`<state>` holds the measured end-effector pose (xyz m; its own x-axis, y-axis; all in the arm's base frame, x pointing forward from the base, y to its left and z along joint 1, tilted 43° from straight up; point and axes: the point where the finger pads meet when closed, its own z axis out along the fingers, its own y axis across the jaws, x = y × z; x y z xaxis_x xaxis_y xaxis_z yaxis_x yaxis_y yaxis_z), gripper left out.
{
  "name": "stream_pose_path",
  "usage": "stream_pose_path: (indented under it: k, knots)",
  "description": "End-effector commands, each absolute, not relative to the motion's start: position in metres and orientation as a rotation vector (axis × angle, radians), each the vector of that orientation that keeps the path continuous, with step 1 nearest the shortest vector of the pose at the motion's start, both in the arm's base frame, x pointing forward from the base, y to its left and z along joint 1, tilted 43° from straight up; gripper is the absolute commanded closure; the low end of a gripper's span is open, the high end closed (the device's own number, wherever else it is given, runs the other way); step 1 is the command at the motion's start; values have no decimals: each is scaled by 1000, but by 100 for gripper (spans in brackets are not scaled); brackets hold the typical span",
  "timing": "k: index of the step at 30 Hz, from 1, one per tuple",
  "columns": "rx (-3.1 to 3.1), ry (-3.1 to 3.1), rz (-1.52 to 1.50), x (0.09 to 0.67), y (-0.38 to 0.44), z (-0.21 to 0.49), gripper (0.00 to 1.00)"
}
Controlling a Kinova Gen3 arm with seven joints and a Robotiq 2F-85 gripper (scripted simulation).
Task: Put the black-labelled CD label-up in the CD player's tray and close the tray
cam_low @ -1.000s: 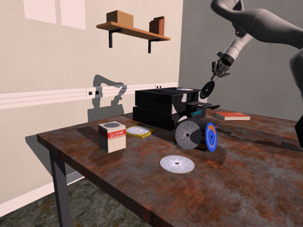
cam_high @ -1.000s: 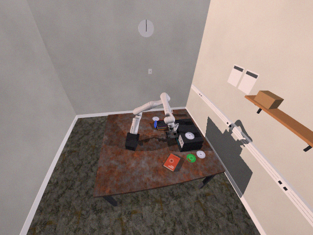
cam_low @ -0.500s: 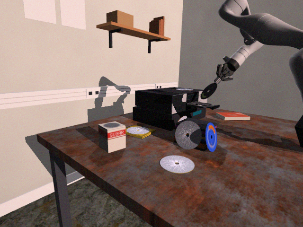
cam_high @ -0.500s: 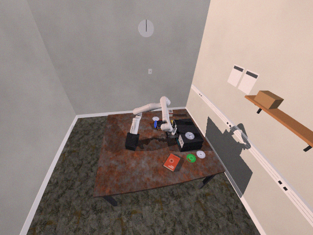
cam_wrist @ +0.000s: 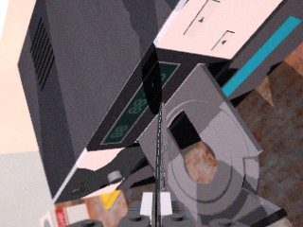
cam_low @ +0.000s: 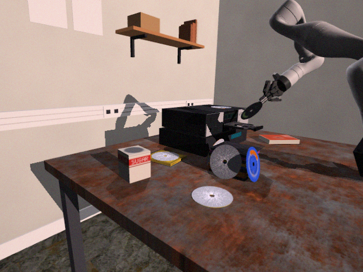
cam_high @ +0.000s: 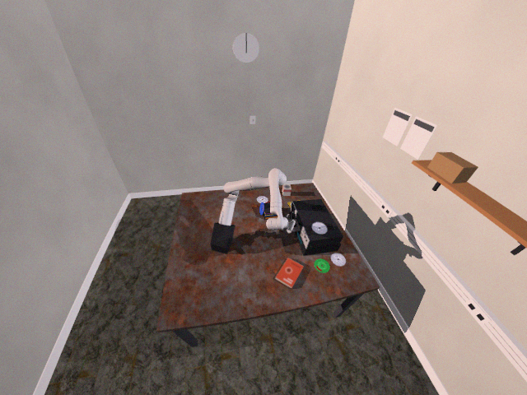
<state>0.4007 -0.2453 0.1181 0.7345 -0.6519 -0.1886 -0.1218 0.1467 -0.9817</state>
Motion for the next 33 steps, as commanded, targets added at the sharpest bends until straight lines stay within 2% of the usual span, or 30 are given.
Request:
stream_pose_path:
  k: [1,33]
  knots:
    - [-1358,697,-431,397,-246,107,89]
    - [-1215,651,-474,396,-241,87,89]
